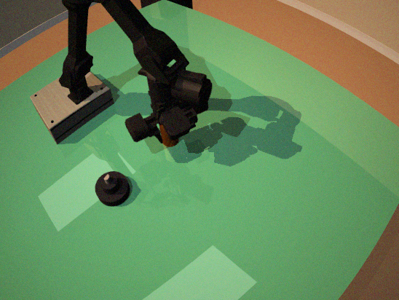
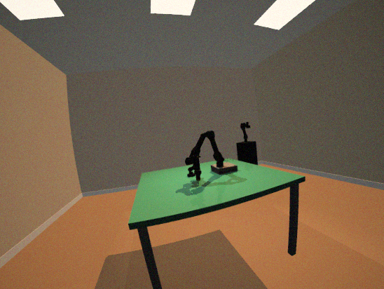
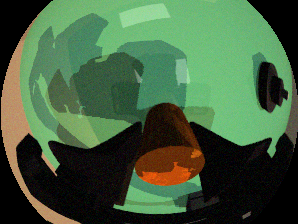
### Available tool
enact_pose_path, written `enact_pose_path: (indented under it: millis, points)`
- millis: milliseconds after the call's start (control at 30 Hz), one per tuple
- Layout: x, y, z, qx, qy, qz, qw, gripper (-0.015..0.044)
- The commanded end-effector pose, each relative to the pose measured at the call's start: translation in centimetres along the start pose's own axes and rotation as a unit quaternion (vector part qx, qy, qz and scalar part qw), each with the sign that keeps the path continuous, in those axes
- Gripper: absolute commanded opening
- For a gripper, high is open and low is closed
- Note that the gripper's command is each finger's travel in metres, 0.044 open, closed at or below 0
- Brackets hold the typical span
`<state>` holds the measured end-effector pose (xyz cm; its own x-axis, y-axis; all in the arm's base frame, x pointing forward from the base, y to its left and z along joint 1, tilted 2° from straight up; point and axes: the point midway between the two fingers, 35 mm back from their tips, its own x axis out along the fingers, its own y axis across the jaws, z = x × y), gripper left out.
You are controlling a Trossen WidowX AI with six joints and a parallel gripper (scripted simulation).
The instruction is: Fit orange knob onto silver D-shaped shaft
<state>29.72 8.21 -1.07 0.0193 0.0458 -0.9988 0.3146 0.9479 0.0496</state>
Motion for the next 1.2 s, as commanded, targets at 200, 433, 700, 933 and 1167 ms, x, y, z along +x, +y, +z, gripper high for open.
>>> enact_pose_path:
  millis: [200, 433, 700, 933, 1167]
  points:
    - [0.0, 0.0, 0.0, 0.002, -0.001, -0.001, 1.0, 0.0085]
    - [-1.8, 0.2, 0.4, 0.002, -0.001, -0.001, 1.0, 0.0]
    - [-4.2, 0.4, 0.7, 0.002, -0.001, -0.001, 1.0, 0.0]
    - [-6.3, 0.6, 0.9, 0.002, -0.002, 0.0, 1.0, 0.0]
    - [-8.5, 0.6, 1.0, 0.002, -0.002, 0.0, 1.0, 0.0]
